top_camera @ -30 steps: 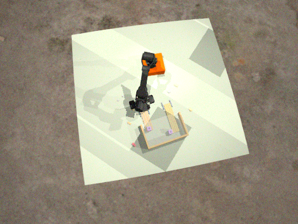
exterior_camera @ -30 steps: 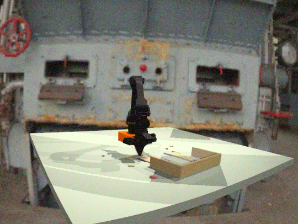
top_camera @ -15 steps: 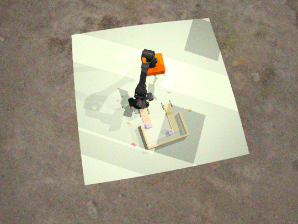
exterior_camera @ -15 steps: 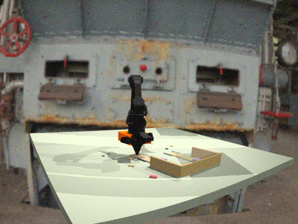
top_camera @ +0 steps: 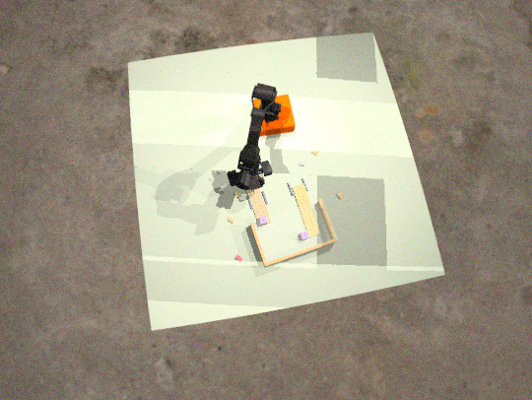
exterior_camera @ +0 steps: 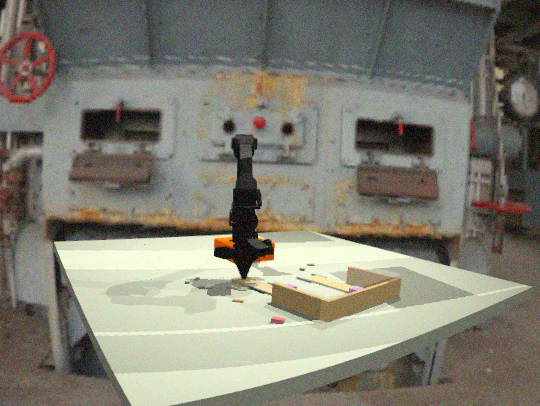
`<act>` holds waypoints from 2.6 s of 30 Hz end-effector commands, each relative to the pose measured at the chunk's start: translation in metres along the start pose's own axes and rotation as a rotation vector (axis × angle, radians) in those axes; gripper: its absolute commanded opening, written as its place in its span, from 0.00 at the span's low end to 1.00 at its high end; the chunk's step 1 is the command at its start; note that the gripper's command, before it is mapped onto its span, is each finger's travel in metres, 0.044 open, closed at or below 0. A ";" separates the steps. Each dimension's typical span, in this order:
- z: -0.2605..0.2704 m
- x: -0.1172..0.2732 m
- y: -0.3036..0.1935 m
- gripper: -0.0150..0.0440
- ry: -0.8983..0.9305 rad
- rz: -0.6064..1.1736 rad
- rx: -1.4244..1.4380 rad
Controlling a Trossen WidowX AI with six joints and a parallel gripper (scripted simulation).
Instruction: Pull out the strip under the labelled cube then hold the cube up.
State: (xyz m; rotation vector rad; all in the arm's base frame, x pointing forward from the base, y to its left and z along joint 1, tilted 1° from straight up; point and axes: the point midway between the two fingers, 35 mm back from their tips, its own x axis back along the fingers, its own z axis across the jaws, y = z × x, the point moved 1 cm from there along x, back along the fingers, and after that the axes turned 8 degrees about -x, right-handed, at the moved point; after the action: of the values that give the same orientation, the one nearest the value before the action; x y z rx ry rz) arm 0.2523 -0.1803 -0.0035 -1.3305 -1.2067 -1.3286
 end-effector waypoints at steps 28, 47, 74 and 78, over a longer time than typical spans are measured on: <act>-0.005 -0.006 -0.055 0.25 0.009 0.035 -0.002; -0.006 -0.006 -0.059 0.25 0.009 0.035 -0.002; -0.010 0.042 -0.047 0.25 0.009 0.034 -0.002; -0.009 0.042 -0.036 0.39 0.008 0.033 -0.058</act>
State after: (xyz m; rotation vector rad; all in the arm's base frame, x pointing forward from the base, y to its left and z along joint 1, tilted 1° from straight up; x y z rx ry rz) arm 0.2066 -0.1831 0.0371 -1.3558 -1.1762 -1.3359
